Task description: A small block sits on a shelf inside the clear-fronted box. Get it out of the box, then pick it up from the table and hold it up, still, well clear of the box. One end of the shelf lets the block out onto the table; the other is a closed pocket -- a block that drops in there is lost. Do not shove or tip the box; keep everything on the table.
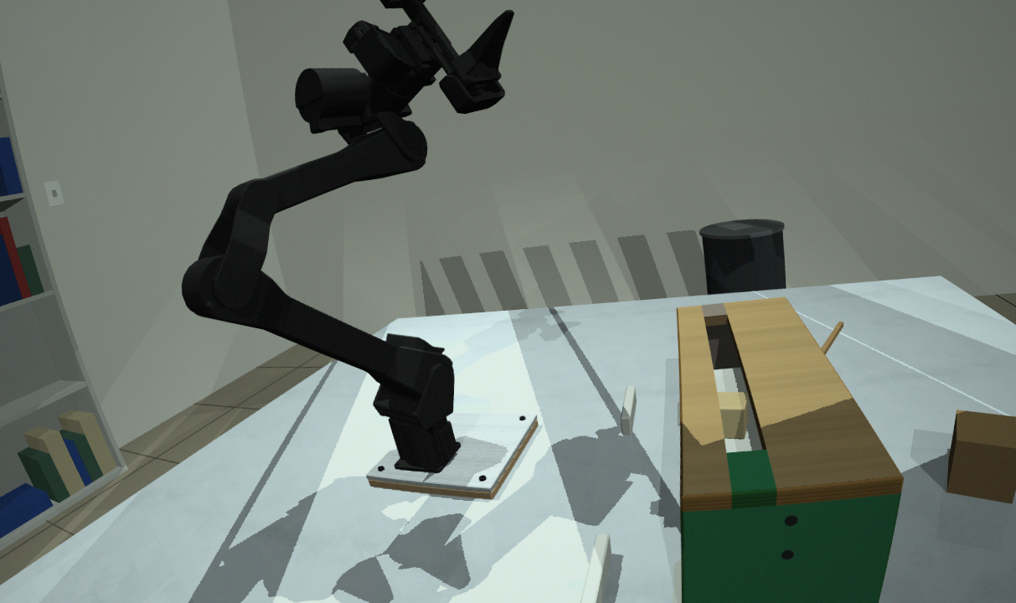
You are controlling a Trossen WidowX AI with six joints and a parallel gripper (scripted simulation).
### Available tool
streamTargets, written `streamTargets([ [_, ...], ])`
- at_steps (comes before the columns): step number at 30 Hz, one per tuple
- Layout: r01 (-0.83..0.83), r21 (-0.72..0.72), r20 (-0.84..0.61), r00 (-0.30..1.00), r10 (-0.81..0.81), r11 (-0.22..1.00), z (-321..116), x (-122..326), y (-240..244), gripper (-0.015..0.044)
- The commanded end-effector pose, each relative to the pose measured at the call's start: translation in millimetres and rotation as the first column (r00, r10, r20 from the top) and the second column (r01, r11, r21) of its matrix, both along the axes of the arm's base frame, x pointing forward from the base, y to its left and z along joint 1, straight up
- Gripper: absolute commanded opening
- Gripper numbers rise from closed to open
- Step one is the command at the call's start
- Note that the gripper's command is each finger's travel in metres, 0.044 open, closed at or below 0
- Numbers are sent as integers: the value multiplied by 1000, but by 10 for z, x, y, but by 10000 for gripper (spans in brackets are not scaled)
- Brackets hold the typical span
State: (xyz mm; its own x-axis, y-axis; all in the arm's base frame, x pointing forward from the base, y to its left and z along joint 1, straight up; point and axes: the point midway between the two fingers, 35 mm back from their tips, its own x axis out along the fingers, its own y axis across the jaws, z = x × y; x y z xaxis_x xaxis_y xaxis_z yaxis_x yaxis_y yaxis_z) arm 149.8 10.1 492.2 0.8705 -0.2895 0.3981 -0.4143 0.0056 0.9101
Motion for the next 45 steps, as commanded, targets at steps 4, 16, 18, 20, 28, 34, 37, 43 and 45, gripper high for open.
streamTargets([
  [4,52,-217,13,999,-50,975,103,98,296,400],
  [16,27,-993,-21,911,-412,111,-159,1081,1304,400],
  [18,-23,-1000,-17,900,-436,-10,-263,1211,1362,400],
  [20,-80,-988,-12,889,-457,-129,-379,1339,1405,400],
  [28,-334,-769,-15,862,-507,-545,-968,1811,1426,400],
  [34,-489,-458,-71,853,-518,-742,-1495,2060,1289,400],
  [37,-532,-278,-122,845,-520,-800,-1767,2130,1175,400],
  [43,-520,97,-259,811,-526,-849,-2290,2141,876,400],
  [45,-481,216,-314,790,-527,-850,-2449,2105,762,400],
])
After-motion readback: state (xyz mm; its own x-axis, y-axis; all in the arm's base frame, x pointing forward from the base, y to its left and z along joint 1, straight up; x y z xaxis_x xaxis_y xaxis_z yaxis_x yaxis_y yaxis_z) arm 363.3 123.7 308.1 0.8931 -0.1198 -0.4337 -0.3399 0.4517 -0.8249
